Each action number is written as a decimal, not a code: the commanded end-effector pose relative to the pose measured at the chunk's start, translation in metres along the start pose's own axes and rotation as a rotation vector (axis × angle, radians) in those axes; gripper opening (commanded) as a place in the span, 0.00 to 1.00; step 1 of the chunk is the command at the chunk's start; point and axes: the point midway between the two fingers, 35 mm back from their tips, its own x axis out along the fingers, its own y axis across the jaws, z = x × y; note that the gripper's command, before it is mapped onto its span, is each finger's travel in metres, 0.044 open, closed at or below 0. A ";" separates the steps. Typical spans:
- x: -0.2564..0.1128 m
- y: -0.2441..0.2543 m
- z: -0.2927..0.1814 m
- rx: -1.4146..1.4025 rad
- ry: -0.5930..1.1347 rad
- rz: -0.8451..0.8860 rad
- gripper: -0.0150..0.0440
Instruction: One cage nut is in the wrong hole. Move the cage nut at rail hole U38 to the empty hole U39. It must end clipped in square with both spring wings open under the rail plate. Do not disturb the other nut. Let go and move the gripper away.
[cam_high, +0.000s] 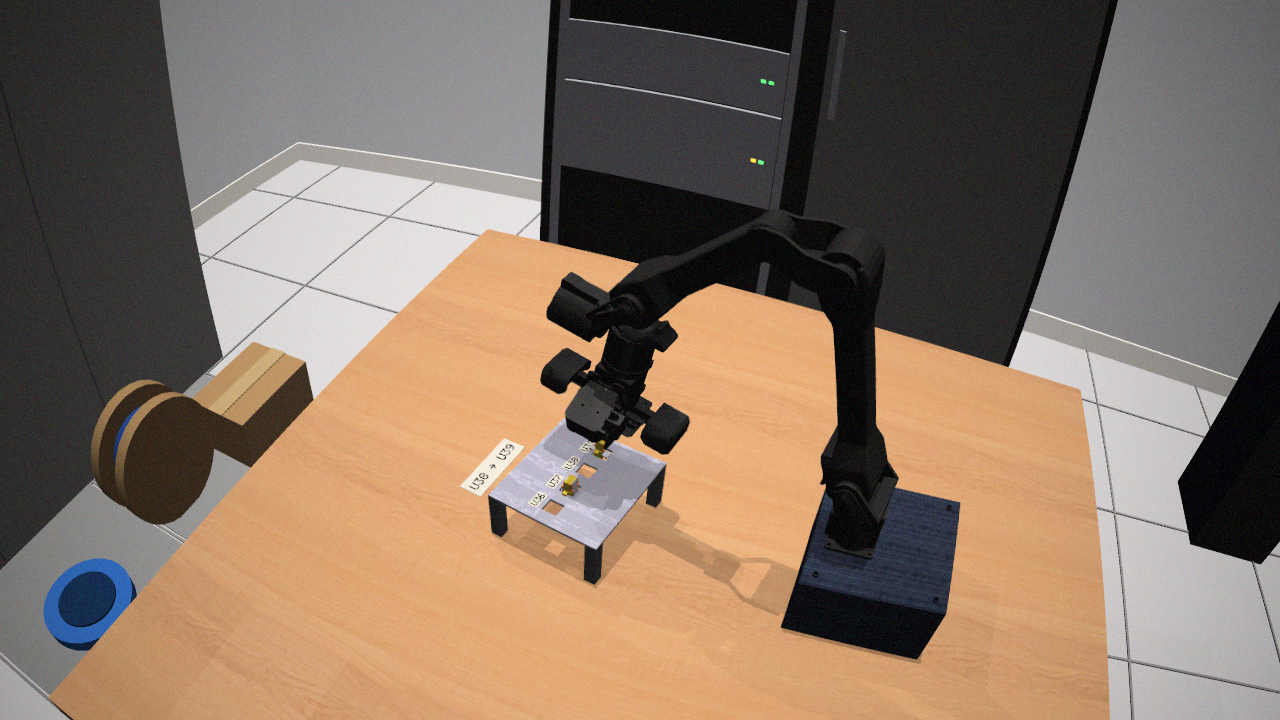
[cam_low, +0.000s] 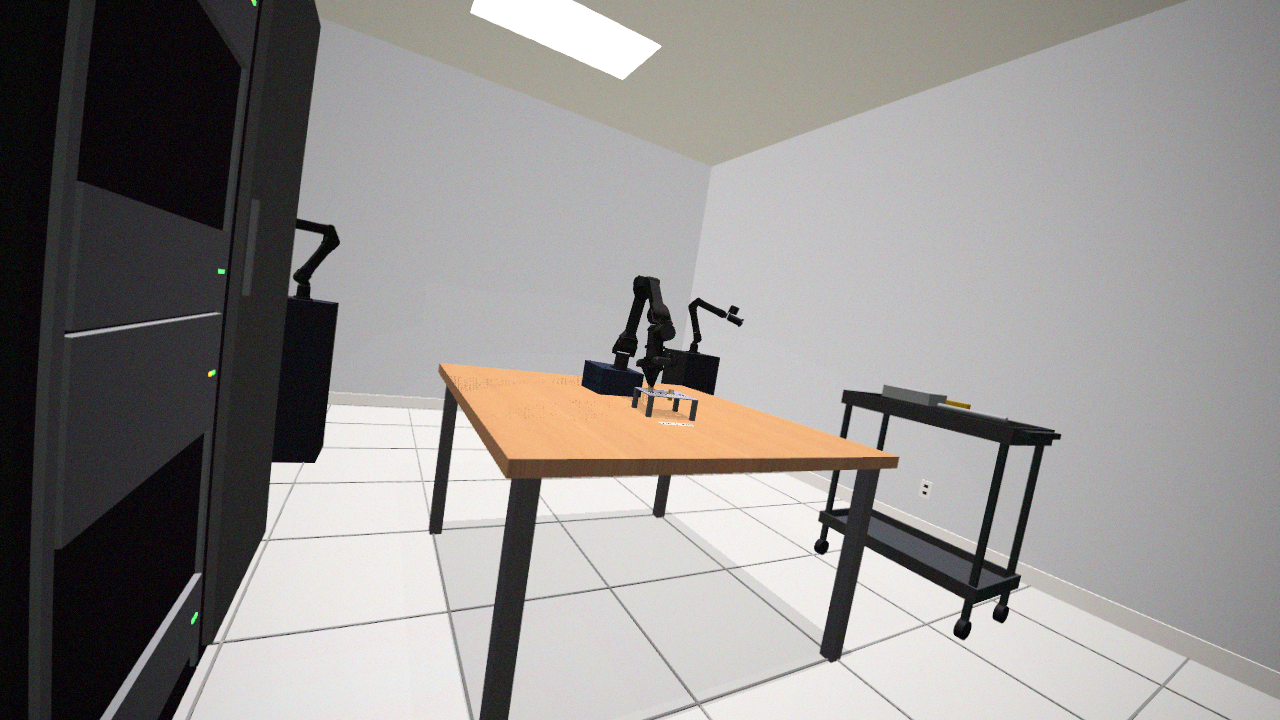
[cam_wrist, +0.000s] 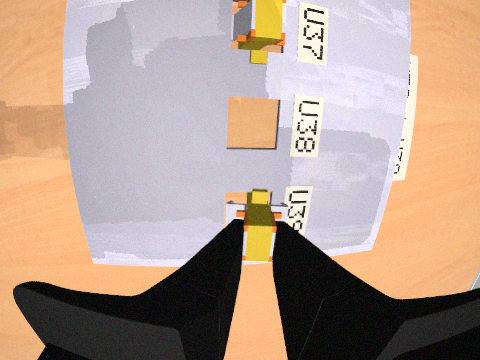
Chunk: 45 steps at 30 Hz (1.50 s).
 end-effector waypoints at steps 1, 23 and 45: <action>-0.001 -0.001 0.000 0.004 0.001 -0.004 0.31; -0.001 0.000 0.000 0.004 0.001 -0.020 0.31; -0.001 0.001 0.000 0.004 0.001 -0.039 0.31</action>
